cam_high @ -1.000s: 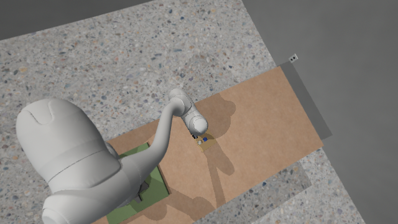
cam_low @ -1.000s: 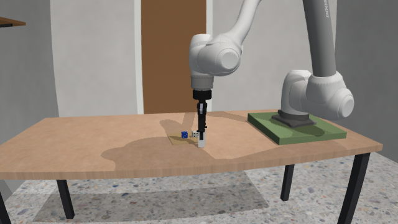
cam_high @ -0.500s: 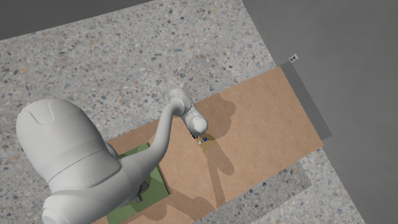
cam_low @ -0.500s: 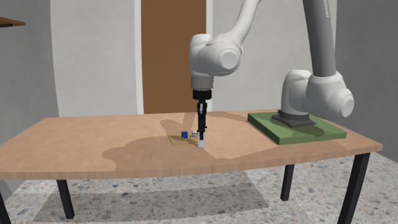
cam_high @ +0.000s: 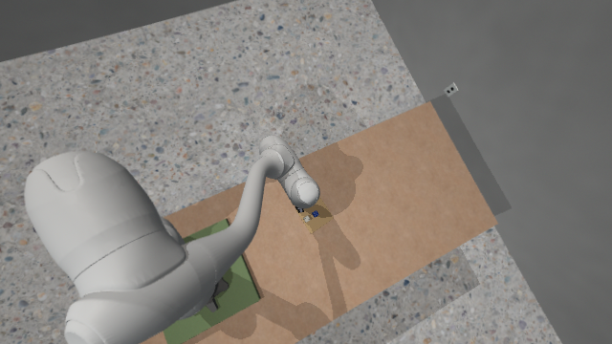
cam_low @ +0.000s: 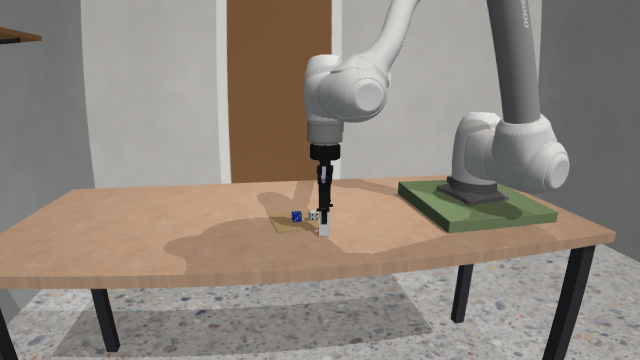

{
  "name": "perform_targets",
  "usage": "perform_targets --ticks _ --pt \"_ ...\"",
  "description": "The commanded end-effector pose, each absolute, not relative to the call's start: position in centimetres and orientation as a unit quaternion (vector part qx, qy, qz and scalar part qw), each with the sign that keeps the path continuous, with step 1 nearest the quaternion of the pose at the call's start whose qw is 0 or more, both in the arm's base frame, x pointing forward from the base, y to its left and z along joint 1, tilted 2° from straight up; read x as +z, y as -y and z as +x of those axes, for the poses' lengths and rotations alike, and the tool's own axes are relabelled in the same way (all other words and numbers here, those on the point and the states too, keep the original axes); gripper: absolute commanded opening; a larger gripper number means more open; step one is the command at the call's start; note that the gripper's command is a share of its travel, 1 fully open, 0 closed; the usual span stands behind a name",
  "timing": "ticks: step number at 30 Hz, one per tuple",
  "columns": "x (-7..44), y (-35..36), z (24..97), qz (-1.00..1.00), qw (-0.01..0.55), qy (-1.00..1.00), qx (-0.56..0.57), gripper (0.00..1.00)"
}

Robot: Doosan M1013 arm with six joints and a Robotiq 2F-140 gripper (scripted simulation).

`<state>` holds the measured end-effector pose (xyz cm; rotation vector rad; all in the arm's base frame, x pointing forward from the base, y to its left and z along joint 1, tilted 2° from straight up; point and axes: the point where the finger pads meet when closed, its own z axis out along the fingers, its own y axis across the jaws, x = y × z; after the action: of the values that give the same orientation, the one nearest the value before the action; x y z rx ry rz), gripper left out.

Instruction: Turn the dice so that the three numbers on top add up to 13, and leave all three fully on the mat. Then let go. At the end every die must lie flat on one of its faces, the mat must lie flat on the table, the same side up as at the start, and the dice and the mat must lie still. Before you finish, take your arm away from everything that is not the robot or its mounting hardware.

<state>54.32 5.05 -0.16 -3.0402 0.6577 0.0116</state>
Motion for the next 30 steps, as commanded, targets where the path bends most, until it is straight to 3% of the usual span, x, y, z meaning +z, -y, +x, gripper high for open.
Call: perform_targets --ticks 1,30 --pt "-0.2 -5.1 54.3 -0.977 0.016 -0.211 0.004 0.13" --pt "1.2 -5.0 54.3 -0.977 0.016 -0.211 0.004 0.13"
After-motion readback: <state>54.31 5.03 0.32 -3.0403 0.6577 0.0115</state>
